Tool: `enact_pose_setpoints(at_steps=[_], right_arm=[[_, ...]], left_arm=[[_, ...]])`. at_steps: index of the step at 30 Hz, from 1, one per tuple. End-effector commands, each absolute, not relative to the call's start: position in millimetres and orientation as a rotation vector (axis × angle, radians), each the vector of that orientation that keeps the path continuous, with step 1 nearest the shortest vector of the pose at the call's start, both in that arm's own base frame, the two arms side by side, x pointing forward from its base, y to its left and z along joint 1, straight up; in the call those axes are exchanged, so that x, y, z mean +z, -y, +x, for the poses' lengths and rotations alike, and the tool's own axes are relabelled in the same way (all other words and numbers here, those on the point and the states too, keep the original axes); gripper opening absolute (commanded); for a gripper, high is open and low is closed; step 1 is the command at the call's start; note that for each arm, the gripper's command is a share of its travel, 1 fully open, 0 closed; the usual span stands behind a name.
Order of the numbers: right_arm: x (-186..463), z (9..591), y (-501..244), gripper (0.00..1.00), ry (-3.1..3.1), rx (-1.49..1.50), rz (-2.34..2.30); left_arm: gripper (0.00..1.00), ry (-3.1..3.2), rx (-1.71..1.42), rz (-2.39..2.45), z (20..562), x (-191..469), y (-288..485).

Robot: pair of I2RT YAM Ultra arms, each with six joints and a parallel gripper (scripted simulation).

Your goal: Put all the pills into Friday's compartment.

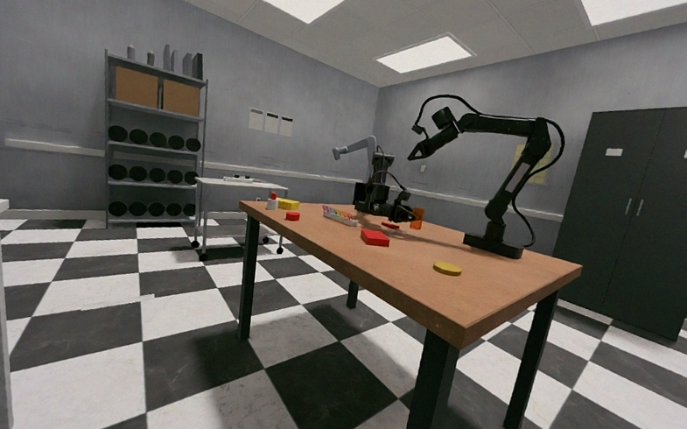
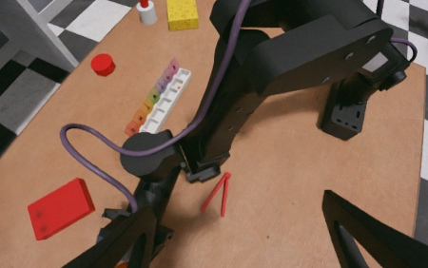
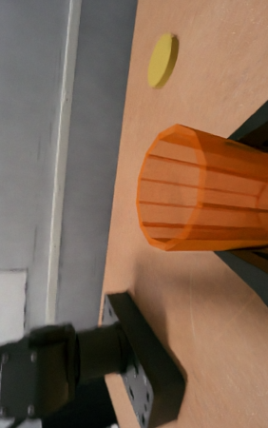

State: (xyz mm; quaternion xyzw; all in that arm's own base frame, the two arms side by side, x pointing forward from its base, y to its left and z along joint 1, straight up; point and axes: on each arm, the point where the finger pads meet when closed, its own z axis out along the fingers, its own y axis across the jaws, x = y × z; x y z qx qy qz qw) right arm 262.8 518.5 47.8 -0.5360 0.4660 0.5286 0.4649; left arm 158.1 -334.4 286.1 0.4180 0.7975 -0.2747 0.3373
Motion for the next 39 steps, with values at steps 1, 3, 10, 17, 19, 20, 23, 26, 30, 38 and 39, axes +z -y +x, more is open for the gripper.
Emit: enact_pose_setpoints(at_steps=[1, 3, 10, 17, 19, 20, 23, 26, 30, 38, 39], right_arm=[[61.8, 247.0, -525.2, 0.36, -1.050, 1.373, -1.402], [63.5, 247.1, -525.3, 0.36, -1.046, 1.372, -1.401], [49.1, 243.5, -526.6, 0.36, -1.025, 1.378, -1.404], [40.0, 243.6, -526.7, 0.36, -1.026, 1.378, -1.404], [42.2, 244.0, -527.2, 0.36, -1.016, 1.375, -1.402], [36.6, 243.7, -526.8, 0.36, -1.024, 1.377, -1.404], [31.4, 243.7, -526.7, 0.36, -1.026, 1.378, -1.404], [26.6, 243.7, -526.7, 0.36, -1.026, 1.377, -1.404], [22.6, 243.7, -526.8, 0.36, -1.026, 1.377, -1.403], [16.6, 244.5, -527.0, 0.36, -1.029, 1.375, -1.400], [15.6, 244.6, -527.0, 0.36, -1.029, 1.375, -1.400]], left_arm=[[1.00, -2.051, -0.734, 1.078, 157.8, 297.6, 336.7], [1.00, -2.051, -0.734, 1.078, 157.8, 297.6, 336.7], [1.00, -2.051, -0.734, 1.078, 157.8, 297.6, 336.7], [1.00, -2.051, -0.734, 1.078, 157.8, 297.6, 336.7], [1.00, -2.051, -0.734, 1.078, 157.8, 297.6, 336.7], [1.00, -2.051, -0.734, 1.078, 157.8, 297.6, 336.7], [1.00, -2.051, -0.734, 1.078, 157.8, 297.6, 336.7], [1.00, -2.051, -0.734, 1.078, 157.8, 297.6, 336.7], [1.00, -2.051, -0.734, 1.078, 157.8, 297.6, 336.7], [1.00, -2.051, -0.734, 1.078, 157.8, 297.6, 336.7], [1.00, -2.051, -0.734, 1.078, 157.8, 297.6, 336.7]])
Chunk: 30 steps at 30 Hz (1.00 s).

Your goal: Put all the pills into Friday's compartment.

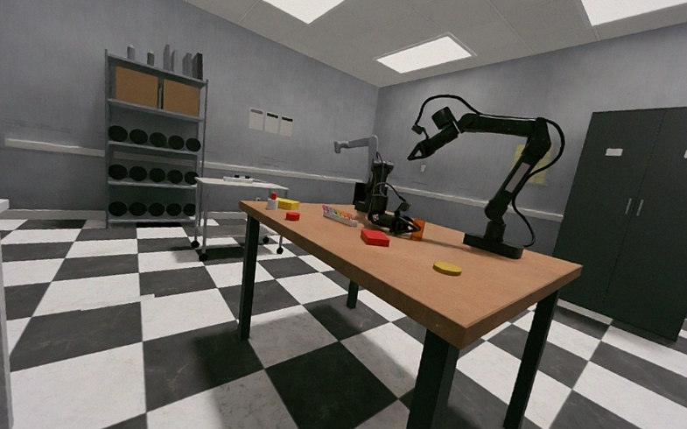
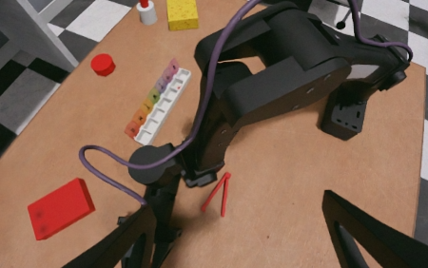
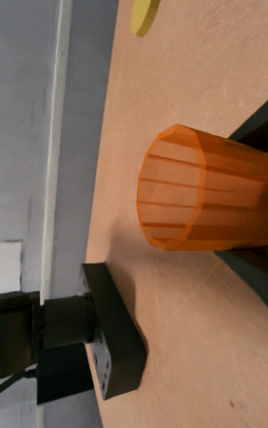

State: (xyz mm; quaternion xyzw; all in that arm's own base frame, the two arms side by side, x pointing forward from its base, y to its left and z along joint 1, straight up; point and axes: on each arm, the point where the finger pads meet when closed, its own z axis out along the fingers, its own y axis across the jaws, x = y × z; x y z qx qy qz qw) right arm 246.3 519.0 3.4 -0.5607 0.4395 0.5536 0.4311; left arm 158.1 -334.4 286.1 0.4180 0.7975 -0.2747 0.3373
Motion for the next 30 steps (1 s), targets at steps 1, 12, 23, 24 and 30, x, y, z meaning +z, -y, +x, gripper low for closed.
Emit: enact_pose_setpoints(at_steps=[1, 12, 23, 24, 30], right_arm=[[14.5, 244.6, -527.0, 0.36, -1.030, 1.374, -1.400], [13.5, 247.7, -520.1, 0.48, -1.034, 1.373, -1.399], [11.4, 248.0, -521.0, 0.48, -1.053, 1.374, -1.395], [11.4, 248.0, -521.0, 0.48, -1.053, 1.374, -1.395], [15.0, 251.2, -508.7, 0.56, -1.036, 1.369, -1.397]], left_arm=[[1.00, -2.051, -0.734, 1.078, 157.8, 297.6, 336.7], [1.00, -2.051, -0.734, 1.078, 157.8, 297.6, 336.7], [1.00, -2.051, -0.734, 1.078, 157.8, 297.6, 336.7], [1.00, -2.051, -0.734, 1.078, 157.8, 297.6, 336.7], [1.00, -2.051, -0.734, 1.078, 157.8, 297.6, 336.7]])
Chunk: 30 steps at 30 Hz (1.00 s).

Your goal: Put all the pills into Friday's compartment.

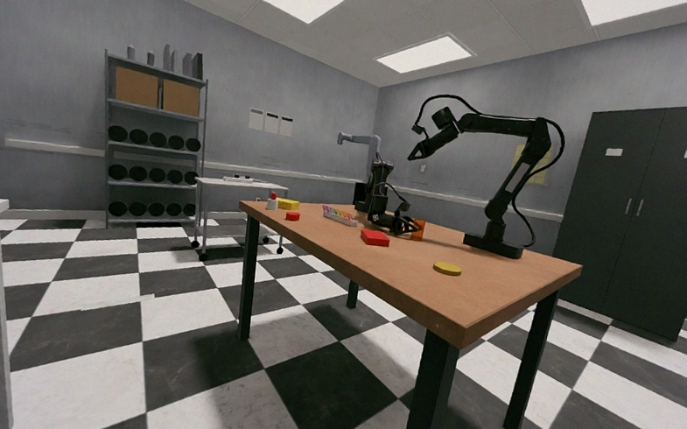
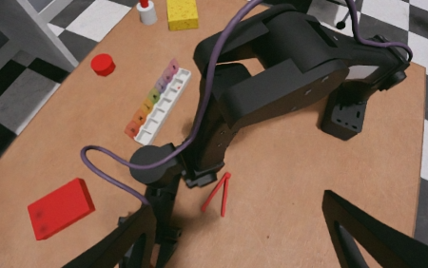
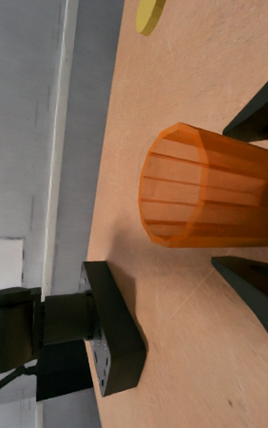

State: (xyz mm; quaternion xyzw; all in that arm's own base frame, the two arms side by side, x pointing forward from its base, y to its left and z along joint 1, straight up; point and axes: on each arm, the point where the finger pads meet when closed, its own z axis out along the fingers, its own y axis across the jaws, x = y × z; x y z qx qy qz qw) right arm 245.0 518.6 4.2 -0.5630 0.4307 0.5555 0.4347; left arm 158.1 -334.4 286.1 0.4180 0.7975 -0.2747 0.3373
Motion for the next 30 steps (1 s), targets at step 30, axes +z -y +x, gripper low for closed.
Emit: enact_pose_setpoints(at_steps=[30], right_arm=[[77.2, 285.9, -386.1, 0.56, -1.194, 1.166, -1.176]], left_arm=[[1.00, -2.051, -0.734, 1.078, 157.8, 297.6, 336.7]])
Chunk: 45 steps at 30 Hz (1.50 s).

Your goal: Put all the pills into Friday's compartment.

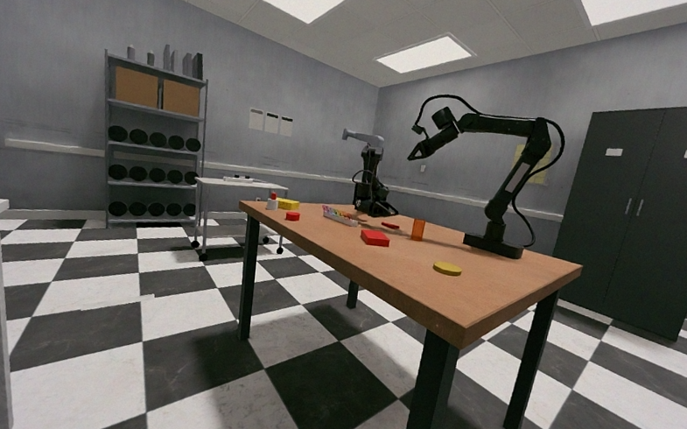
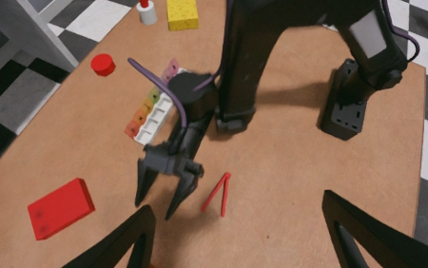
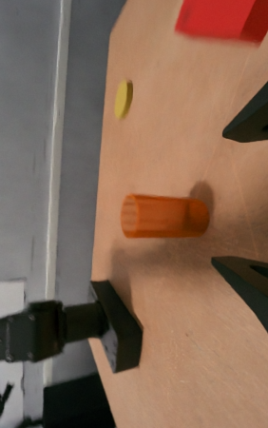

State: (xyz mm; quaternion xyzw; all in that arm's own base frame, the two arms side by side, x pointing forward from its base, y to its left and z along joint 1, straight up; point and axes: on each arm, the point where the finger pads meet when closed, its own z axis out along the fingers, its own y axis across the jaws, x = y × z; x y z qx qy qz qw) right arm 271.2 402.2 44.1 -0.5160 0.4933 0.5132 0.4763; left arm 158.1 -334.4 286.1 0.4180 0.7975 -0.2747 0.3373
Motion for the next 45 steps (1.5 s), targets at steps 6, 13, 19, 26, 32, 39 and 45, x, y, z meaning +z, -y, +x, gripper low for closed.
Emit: enact_pose_setpoints(at_steps=[6, 13, 19, 26, 32, 39, 45], right_arm=[[97.9, 293.0, -357.5, 0.56, -1.269, 1.088, -1.093], [143.9, 305.9, -306.3, 0.56, -1.345, 0.934, -0.938], [165.2, 318.0, -266.5, 0.56, -1.437, 0.823, -0.817], [212.0, 334.9, -223.4, 0.56, -1.469, 0.687, -0.679], [267.6, 346.3, -169.0, 0.56, -1.493, 0.528, -0.516], [322.3, 352.1, -115.2, 0.56, -1.502, 0.371, -0.357], [359.2, 363.5, -70.5, 0.56, -1.530, 0.239, -0.219]], left_arm=[[1.00, -2.051, -0.734, 1.078, 157.8, 297.6, 336.7], [1.00, -2.051, -0.734, 1.078, 157.8, 297.6, 336.7], [1.00, -2.051, -0.734, 1.078, 157.8, 297.6, 336.7], [1.00, -2.051, -0.734, 1.078, 157.8, 297.6, 336.7], [1.00, -2.051, -0.734, 1.078, 157.8, 297.6, 336.7], [1.00, -2.051, -0.734, 1.078, 157.8, 297.6, 336.7], [1.00, -2.051, -0.734, 1.078, 157.8, 297.6, 336.7]])
